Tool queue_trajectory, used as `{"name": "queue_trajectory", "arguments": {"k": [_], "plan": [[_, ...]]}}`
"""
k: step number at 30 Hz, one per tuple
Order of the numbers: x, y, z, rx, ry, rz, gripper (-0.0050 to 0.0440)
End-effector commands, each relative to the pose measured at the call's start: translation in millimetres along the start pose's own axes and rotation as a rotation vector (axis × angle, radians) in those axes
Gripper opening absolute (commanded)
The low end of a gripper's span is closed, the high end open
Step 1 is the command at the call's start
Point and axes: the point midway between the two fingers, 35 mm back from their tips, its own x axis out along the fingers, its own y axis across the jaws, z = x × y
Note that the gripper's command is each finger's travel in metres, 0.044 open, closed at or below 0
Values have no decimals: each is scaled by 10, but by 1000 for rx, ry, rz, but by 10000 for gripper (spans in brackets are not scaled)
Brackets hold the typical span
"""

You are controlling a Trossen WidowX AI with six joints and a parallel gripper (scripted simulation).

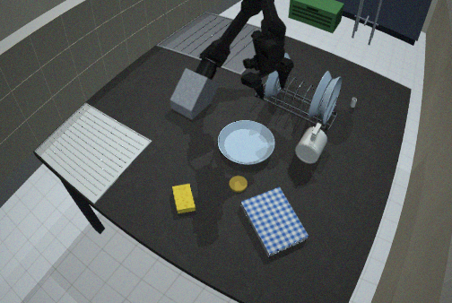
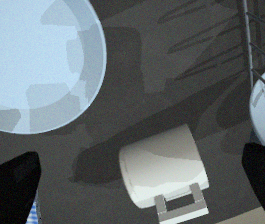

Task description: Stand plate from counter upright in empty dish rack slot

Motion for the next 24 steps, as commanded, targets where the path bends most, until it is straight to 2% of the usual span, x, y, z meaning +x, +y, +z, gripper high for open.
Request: {"name": "queue_trajectory", "arguments": {"k": [1,13,15,24], "plan": [[42,322,29,131,8,-30,440],[134,1132,346,527,49,-156,440],[134,1132,346,527,49,-156,440],[254,1553,699,811,80,-282,440]]}}
